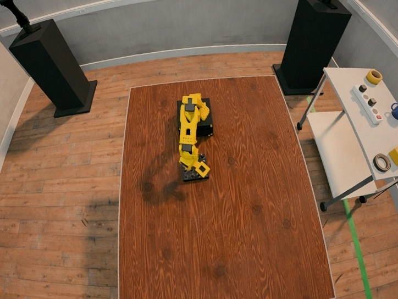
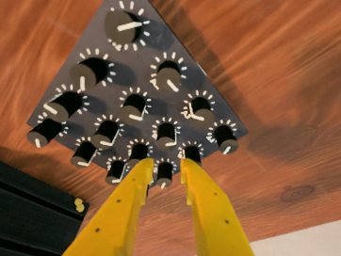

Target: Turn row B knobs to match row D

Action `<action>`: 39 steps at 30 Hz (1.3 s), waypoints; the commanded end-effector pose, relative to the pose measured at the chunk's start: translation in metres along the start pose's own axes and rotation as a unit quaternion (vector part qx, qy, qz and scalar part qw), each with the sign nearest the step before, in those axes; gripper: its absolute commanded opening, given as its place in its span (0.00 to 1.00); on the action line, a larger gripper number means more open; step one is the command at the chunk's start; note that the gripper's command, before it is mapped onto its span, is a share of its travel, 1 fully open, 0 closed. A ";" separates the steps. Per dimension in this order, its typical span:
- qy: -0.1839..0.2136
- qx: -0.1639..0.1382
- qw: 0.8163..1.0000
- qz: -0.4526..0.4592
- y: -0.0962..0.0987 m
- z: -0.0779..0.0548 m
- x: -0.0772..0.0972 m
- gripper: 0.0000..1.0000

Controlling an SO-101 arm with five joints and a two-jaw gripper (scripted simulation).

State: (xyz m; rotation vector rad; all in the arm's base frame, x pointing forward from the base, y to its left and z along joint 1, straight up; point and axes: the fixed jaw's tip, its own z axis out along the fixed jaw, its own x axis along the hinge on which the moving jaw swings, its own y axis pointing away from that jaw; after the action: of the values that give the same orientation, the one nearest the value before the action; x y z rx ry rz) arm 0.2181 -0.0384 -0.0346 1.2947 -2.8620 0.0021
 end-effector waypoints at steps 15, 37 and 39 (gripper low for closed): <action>0.000 -0.002 1.000 0.006 0.002 -0.009 0.003 0.08; 0.000 -0.002 1.000 0.006 0.043 -0.012 0.027 0.08; 0.000 -0.002 1.000 0.006 0.047 -0.012 0.029 0.08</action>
State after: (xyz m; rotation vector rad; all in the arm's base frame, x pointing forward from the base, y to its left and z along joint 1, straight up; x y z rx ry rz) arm 0.1705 -0.0292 -0.0241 1.2853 -2.8413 -0.0227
